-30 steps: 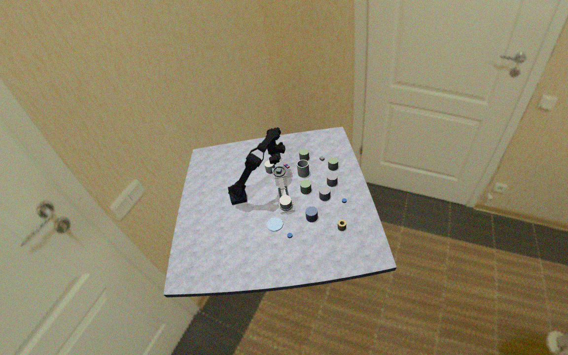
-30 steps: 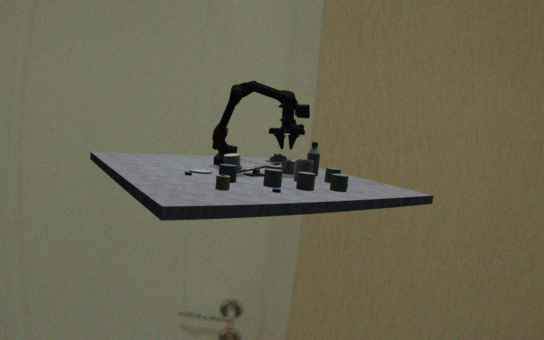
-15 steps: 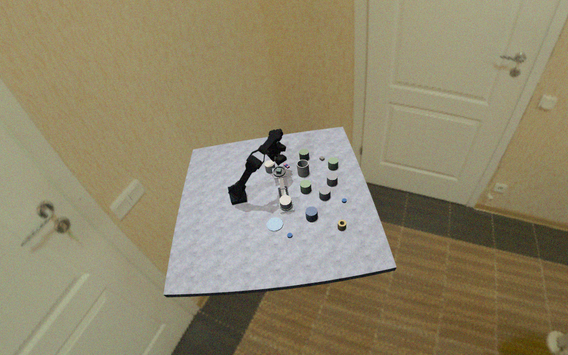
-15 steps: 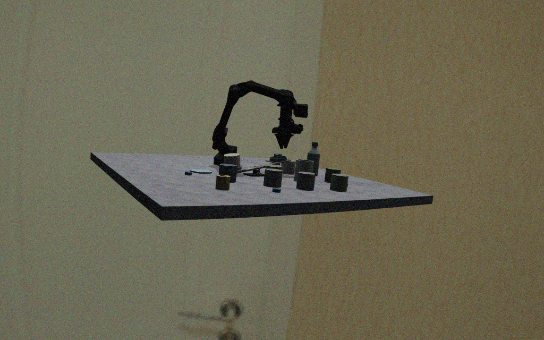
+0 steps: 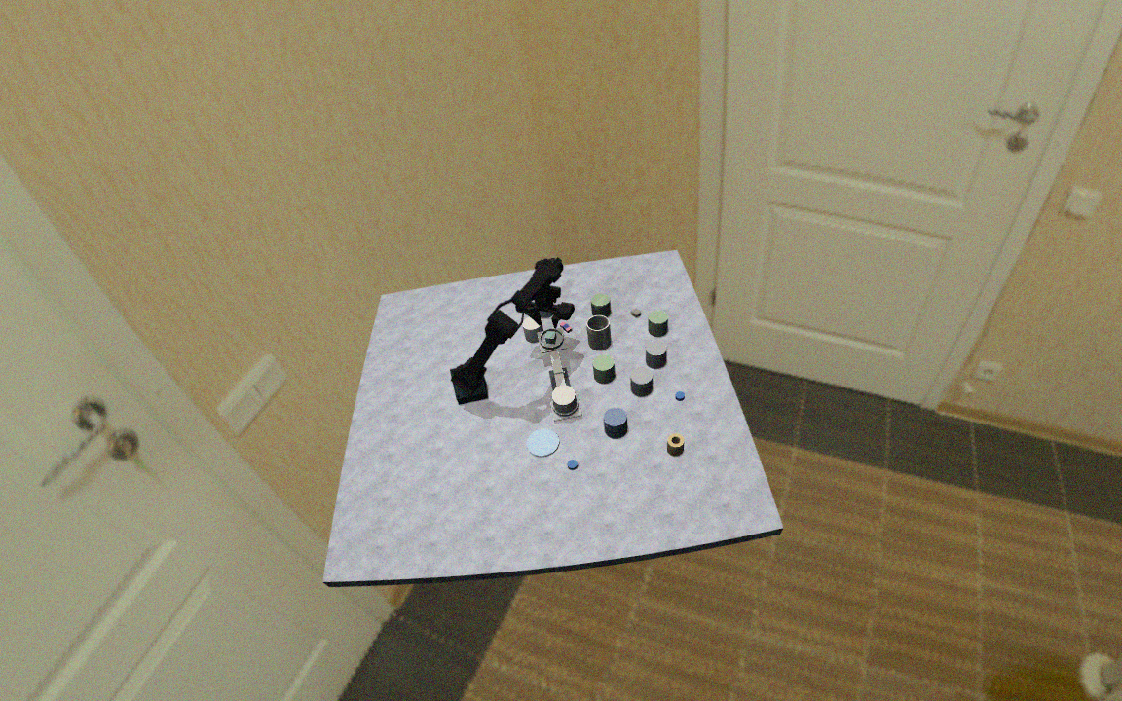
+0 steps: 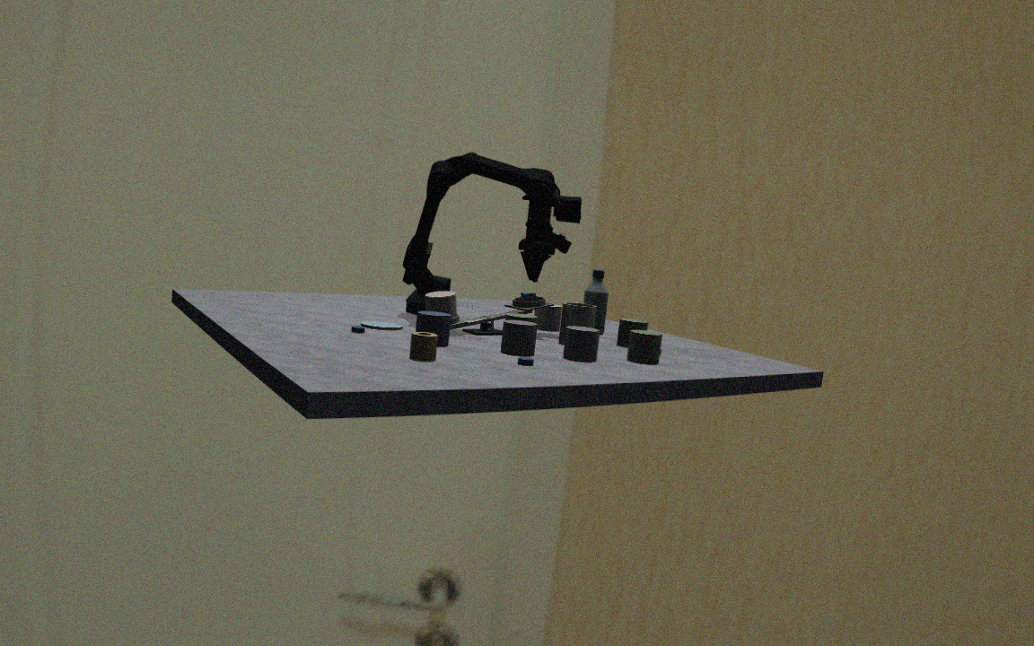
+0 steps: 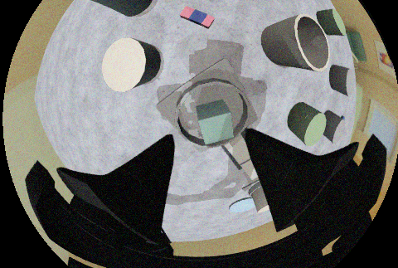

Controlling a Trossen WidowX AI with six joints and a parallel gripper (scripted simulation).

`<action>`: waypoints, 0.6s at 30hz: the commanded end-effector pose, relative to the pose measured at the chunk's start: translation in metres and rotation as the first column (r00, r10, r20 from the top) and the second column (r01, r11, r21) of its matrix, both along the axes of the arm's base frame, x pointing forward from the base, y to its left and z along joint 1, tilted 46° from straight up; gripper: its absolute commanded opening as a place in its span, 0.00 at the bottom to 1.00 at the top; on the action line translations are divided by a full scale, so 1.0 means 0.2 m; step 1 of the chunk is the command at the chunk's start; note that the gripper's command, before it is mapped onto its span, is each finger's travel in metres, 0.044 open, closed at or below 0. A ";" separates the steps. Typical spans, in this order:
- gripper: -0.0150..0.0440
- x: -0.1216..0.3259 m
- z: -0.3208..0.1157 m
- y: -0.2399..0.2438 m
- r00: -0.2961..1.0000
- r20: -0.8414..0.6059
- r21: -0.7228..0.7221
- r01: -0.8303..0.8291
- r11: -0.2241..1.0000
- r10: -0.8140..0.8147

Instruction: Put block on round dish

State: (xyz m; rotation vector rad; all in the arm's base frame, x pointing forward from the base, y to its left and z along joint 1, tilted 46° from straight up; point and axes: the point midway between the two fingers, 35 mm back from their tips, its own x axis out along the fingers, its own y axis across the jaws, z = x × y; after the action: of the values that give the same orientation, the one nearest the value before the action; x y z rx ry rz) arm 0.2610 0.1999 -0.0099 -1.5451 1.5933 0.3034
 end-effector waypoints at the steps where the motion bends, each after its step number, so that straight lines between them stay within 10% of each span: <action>1: 0.69 0.01 0.04 -0.02 0.991 -0.095 -0.023 -0.101 0.995 0.098; 18: 0.69 0.03 -0.02 -0.09 0.987 -0.111 -0.026 -0.116 0.993 0.113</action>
State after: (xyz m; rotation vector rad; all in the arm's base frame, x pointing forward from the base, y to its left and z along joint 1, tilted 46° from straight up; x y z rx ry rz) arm 0.2658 0.1860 -0.0109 -1.6658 1.6085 0.4348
